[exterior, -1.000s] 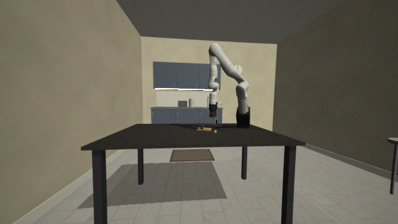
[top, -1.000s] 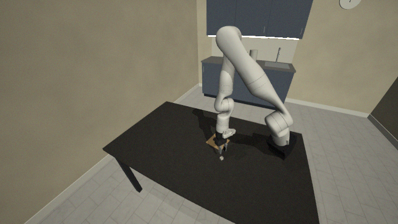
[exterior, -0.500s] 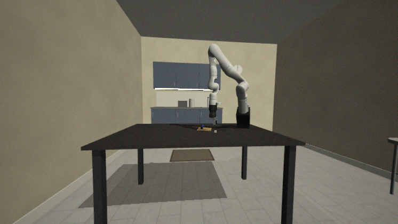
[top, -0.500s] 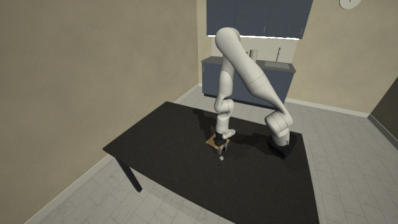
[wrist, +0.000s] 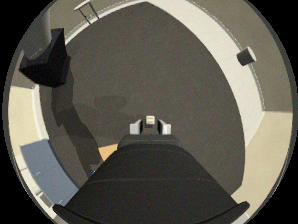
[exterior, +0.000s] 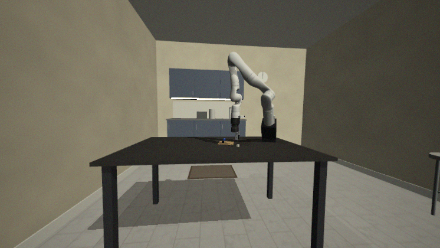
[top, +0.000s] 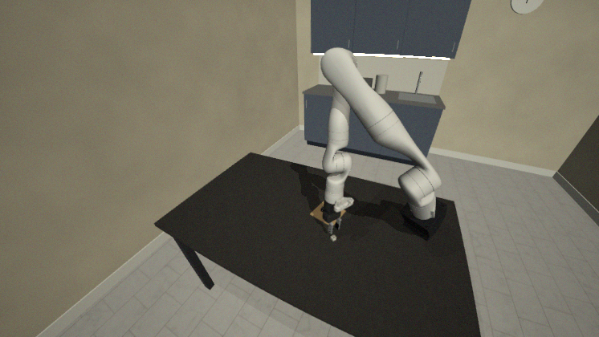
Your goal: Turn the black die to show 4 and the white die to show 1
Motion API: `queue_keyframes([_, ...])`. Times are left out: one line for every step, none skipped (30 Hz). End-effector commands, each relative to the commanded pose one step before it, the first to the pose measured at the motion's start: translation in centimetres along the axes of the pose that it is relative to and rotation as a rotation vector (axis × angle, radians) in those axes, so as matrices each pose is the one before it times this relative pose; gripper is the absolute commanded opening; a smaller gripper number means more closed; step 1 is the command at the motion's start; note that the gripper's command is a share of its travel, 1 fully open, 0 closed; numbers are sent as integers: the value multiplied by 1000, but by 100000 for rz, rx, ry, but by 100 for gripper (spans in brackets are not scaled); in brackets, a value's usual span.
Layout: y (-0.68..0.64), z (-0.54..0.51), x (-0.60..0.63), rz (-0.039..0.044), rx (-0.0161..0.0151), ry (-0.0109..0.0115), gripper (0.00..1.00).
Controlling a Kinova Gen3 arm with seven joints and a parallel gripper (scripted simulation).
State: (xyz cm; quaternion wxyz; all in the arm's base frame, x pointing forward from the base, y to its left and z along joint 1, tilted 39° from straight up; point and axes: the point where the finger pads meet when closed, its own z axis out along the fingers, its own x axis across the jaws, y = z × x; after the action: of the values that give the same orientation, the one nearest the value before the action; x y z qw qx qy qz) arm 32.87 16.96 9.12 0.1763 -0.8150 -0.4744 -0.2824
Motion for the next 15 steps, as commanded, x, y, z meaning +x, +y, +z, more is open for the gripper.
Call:
queue_keyframes([-541, 666, 105, 285, 1609, 546, 70])
queue_keyframes([-4, 166, -1, 2, -3, 4, 70])
queue_keyframes([0, 0, 0, 0, 0, 0, 70])
queue_keyframes([0, 0, 0, 0, 0, 0, 70])
queue_keyframes([-4, 171, -4, -3, 3, -4, 70])
queue_keyframes([-4, 167, -2, 1, -1, 1, 70])
queue_keyframes([-4, 165, -2, 2, -2, 2, 70])
queue_keyframes([-4, 167, -4, -2, 2, -3, 70])
queue_keyframes([-4, 161, -2, 1, -1, 1, 70])
queue_keyframes([-4, 156, -1, 2, -2, 2, 70])
queue_keyframes([-4, 154, -3, -2, 2, -2, 70])
queue_keyframes([-4, 146, -2, 0, 0, 0, 70])
queue_keyframes([-4, 137, -1, 2, -2, 3, 70])
queue_keyframes([-3, 134, -3, -2, 1, -2, 70])
queue_keyframes([-3, 125, -2, -1, 1, -1, 70])
